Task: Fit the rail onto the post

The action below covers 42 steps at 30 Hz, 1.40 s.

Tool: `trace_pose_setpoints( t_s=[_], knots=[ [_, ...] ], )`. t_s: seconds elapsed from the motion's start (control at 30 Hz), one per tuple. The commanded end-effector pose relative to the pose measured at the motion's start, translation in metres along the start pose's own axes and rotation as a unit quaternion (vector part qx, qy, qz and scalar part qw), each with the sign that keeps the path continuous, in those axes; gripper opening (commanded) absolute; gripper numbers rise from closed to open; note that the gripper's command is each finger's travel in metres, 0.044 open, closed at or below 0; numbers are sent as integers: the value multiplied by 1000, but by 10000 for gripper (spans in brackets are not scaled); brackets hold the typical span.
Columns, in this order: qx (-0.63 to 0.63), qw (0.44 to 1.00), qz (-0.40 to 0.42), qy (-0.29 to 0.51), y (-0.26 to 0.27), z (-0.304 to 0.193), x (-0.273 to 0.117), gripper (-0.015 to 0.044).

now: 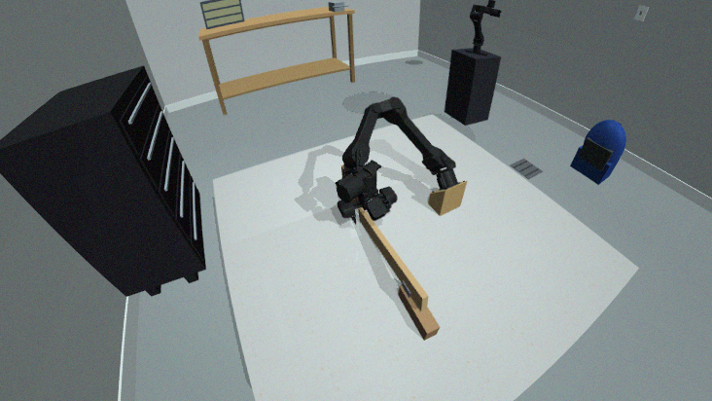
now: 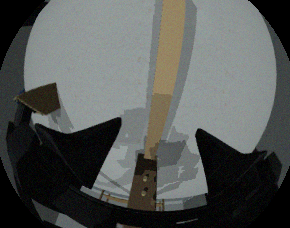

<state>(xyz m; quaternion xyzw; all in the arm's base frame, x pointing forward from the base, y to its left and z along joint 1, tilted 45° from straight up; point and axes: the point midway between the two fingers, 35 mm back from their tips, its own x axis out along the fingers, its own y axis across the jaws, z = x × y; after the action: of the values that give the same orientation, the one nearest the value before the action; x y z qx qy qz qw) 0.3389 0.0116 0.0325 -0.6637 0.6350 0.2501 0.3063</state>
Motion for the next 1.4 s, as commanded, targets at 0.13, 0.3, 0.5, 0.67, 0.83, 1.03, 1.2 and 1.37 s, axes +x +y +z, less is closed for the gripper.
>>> trace_pose_setpoints(
  t_s=[0.13, 0.3, 0.5, 0.67, 0.83, 1.03, 1.2, 1.37],
  knots=[
    [-6, 1000, 3, 3, 2, 0, 15, 440],
    [-6, 1000, 3, 4, 3, 0, 23, 440],
    [-6, 1000, 3, 4, 3, -1, 33, 440],
    [-6, 1000, 3, 4, 4, -1, 41, 440],
    [-6, 1000, 3, 5, 4, -1, 48, 440],
    [-6, 1000, 3, 5, 5, -2, 52, 387],
    [-6, 1000, 3, 5, 5, -2, 52, 256],
    [-6, 1000, 3, 5, 5, -2, 52, 125]
  ],
)
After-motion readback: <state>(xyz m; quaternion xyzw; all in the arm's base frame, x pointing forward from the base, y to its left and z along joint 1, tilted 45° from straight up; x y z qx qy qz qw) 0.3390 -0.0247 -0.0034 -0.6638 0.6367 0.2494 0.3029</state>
